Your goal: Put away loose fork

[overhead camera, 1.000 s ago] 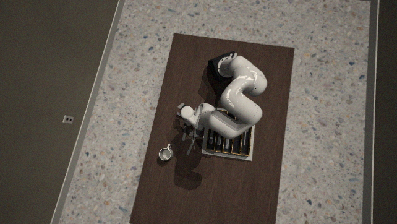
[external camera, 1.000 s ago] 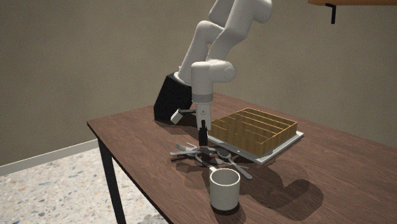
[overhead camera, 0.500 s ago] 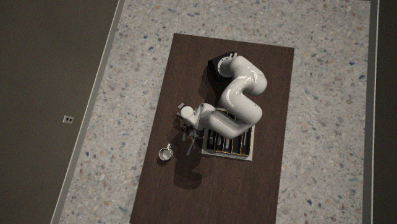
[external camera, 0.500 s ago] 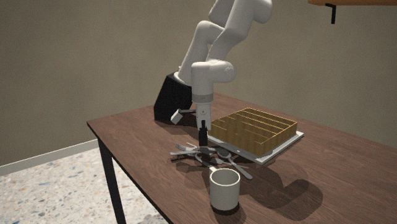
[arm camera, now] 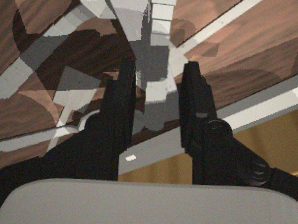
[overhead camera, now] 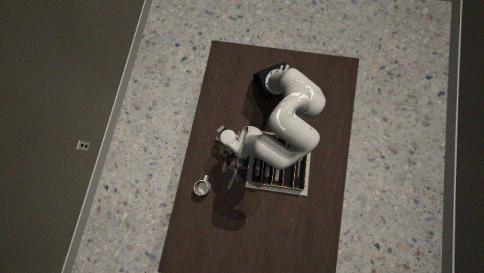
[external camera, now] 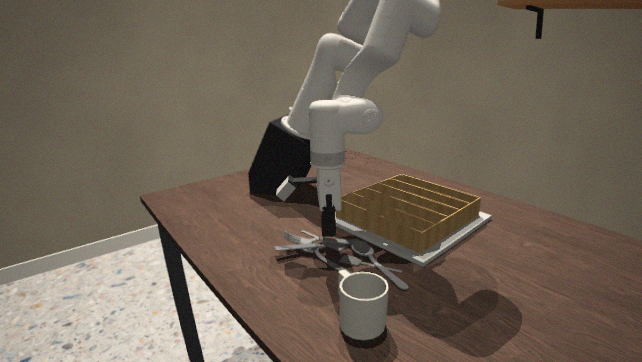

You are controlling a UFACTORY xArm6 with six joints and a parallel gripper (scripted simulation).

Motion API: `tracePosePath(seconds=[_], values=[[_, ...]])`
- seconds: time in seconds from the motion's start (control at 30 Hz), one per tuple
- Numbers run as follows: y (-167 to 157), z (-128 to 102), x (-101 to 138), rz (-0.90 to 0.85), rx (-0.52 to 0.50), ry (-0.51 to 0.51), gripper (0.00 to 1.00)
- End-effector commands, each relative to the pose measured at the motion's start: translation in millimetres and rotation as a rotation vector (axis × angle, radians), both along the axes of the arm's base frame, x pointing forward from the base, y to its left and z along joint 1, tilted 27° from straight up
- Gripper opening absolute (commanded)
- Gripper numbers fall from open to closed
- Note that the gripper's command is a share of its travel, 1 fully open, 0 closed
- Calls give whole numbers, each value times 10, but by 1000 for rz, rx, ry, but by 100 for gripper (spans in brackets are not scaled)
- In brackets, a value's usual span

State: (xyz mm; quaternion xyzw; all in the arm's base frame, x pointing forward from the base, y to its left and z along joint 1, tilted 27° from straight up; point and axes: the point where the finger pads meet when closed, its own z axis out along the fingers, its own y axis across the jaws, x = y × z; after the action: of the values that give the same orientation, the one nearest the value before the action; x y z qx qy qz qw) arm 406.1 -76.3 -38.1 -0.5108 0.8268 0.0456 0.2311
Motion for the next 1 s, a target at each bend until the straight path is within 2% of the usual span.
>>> tracePosePath(seconds=[0.0, 0.97], values=[[-7, 8, 9, -1, -1, -2, 30], [13, -48, 30, -1, -1, -2, 30]])
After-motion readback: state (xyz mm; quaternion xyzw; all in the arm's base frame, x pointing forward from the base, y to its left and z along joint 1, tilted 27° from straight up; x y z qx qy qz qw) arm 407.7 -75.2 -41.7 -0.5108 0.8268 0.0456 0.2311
